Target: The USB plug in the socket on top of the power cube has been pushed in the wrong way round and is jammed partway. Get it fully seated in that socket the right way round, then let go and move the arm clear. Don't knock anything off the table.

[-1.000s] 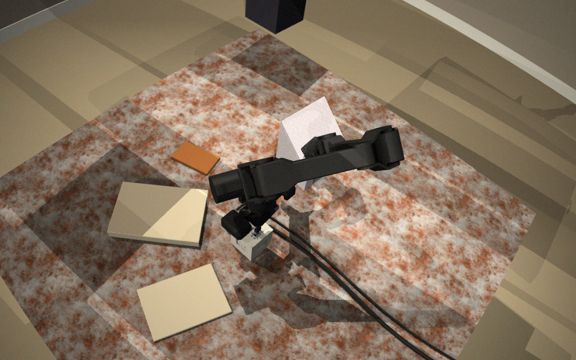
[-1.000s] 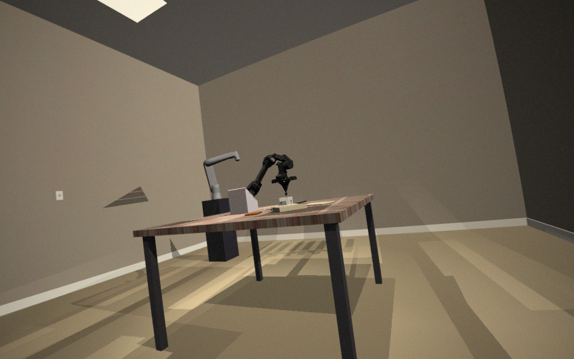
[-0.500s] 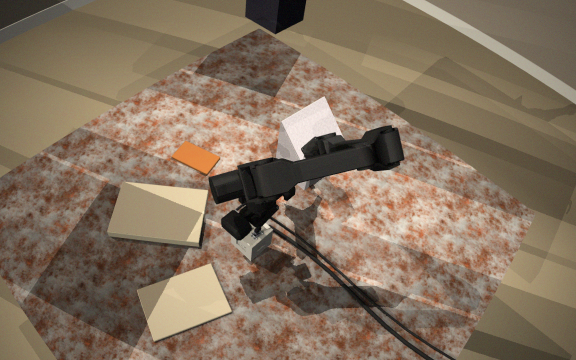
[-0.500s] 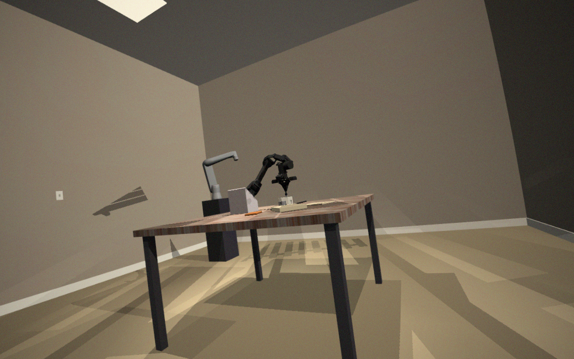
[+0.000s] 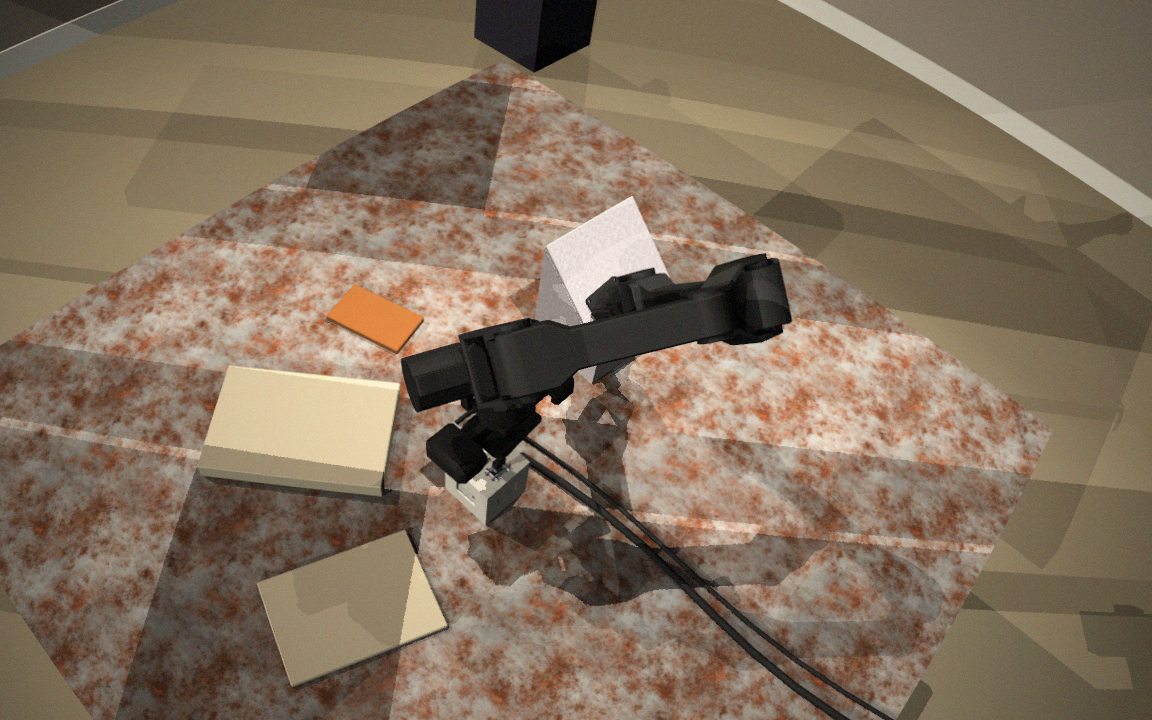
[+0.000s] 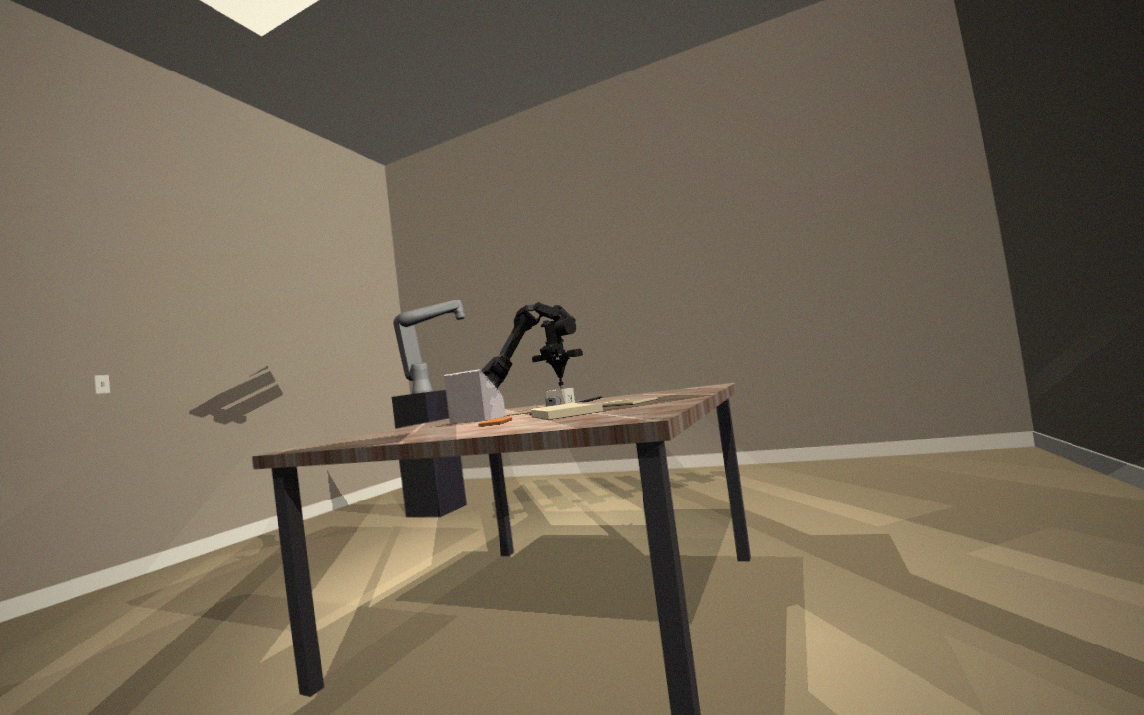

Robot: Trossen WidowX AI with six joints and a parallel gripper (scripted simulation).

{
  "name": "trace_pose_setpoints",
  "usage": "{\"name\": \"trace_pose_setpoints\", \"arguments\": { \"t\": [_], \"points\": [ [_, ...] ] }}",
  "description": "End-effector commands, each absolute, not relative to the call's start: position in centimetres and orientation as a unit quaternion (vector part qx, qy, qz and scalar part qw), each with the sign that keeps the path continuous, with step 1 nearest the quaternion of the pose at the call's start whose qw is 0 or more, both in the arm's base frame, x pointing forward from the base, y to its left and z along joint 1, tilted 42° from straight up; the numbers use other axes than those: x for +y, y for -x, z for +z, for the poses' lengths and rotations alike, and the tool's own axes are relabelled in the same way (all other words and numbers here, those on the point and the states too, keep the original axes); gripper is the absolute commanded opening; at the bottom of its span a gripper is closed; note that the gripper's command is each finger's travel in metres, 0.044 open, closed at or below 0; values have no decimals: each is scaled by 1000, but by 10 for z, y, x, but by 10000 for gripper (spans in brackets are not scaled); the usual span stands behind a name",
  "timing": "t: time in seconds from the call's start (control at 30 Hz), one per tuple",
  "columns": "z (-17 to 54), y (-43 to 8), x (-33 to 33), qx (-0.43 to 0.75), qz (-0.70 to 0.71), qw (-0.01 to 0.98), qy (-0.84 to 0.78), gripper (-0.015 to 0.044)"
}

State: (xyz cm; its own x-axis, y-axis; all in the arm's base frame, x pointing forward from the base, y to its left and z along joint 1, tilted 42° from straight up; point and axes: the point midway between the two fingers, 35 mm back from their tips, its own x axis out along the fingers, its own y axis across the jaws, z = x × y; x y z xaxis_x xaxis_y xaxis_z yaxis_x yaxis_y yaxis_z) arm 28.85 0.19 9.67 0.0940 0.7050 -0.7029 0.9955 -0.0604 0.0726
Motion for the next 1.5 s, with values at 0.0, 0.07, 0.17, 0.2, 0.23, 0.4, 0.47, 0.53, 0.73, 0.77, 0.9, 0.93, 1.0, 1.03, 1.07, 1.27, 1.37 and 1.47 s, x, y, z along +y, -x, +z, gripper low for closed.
{"name": "trace_pose_setpoints", "arguments": {
  "t": [0.0,0.07,0.17,0.2,0.23,0.4,0.47,0.53,0.73,0.77,0.9,0.93,1.0,1.03,1.07,1.27,1.37,1.47],
  "points": [
    [96,-288,3,623,-255,283,-683,0],
    [96,-288,3,623,-255,283,-683,0],
    [95,-288,3,623,-255,283,-683,0],
    [95,-288,3,623,-255,283,-683,0],
    [95,-288,3,623,-255,283,-683,0],
    [95,-288,4,623,-255,283,-683,0],
    [95,-288,4,623,-255,283,-683,0],
    [94,-288,4,623,-255,283,-683,0],
    [94,-288,5,623,-255,283,-683,0],
    [94,-288,5,623,-255,283,-683,0],
    [93,-289,5,623,-255,283,-683,0],
    [93,-289,5,623,-255,283,-683,0],
    [93,-289,5,623,-255,283,-683,0],
    [93,-289,5,623,-255,283,-683,0],
    [93,-289,5,623,-255,283,-683,0],
    [92,-289,6,623,-255,283,-683,0],
    [92,-289,6,623,-255,283,-683,0],
    [92,-289,6,623,-255,283,-683,0]
  ]
}}
